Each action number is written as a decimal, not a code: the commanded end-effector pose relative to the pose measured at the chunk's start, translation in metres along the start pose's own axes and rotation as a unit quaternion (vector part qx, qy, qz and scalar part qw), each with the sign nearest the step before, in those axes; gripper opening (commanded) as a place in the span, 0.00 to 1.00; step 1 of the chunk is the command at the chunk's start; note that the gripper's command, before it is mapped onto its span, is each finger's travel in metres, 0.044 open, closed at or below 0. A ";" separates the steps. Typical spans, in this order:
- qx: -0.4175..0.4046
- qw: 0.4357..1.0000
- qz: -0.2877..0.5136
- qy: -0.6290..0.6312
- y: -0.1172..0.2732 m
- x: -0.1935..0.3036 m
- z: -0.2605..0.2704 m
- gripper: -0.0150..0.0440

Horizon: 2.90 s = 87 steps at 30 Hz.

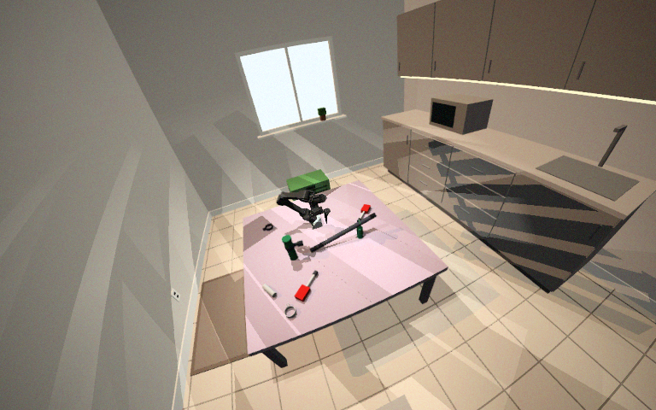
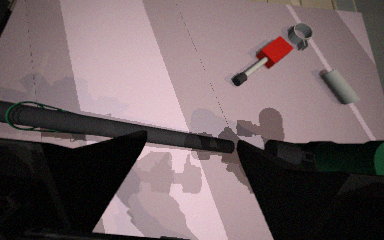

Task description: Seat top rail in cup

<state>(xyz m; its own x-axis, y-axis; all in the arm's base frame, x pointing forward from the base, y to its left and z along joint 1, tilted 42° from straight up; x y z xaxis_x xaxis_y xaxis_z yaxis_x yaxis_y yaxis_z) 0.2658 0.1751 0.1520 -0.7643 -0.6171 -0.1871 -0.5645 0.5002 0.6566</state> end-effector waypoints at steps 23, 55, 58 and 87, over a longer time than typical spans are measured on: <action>0.136 0.667 0.215 -0.700 -0.077 0.021 0.020 1.00; 0.136 0.667 0.214 -0.701 -0.128 0.049 0.026 1.00; 0.136 0.667 0.214 -0.701 -0.133 0.051 0.027 1.00; 0.137 0.667 0.213 -0.701 -0.172 0.074 0.031 1.00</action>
<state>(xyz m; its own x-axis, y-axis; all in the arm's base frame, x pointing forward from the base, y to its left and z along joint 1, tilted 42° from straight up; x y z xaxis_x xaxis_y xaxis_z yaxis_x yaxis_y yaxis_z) 0.2965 0.0653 0.0053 -0.3022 0.6987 -0.6485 -0.0888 0.6567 0.7489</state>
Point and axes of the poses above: the point midway between the two fingers, 35 mm back from their tips, its own y axis back along the fingers, its own z axis across the jaws, x = y × z, the point moved 1 cm from there along y, back along the fingers, and after that the axes turned 15 degrees about y, right-handed, at the moved point
